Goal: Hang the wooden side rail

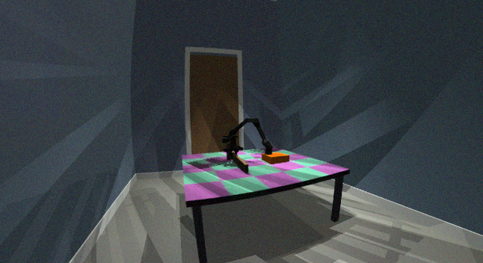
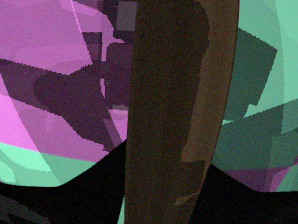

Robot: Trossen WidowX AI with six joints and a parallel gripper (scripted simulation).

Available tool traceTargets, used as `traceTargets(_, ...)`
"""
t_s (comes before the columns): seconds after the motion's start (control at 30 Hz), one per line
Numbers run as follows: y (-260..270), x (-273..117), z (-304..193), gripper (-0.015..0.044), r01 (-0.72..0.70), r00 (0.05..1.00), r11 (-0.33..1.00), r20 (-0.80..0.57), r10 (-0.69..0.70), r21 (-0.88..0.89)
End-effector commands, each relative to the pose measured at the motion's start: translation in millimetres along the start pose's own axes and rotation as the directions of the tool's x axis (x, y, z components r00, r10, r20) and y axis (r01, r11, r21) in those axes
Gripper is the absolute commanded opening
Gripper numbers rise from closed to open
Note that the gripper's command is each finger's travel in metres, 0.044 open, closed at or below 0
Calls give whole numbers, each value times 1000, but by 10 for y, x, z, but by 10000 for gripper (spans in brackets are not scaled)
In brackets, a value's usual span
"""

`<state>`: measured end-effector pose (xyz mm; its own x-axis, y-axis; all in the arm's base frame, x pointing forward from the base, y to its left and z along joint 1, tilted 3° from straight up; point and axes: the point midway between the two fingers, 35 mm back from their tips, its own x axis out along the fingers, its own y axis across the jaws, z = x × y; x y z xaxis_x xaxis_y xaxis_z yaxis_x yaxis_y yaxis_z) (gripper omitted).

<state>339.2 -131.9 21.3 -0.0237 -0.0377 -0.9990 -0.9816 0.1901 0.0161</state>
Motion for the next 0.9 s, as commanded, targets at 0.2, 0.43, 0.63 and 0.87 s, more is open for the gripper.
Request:
traceTargets(0.2, -50, -39, -20, 0, 17, 1000, 1000, -1, -17, -1)
traceTargets(0.43, -58, -32, -28, 0, 17, 1000, 1000, -2, -17, -1)
traceTargets(0.63, -65, -25, -35, 0, 17, 1000, 1000, -2, -17, -1)
traceTargets(0.87, -73, -18, -42, 0, 18, 1000, 1000, -2, -18, -1)
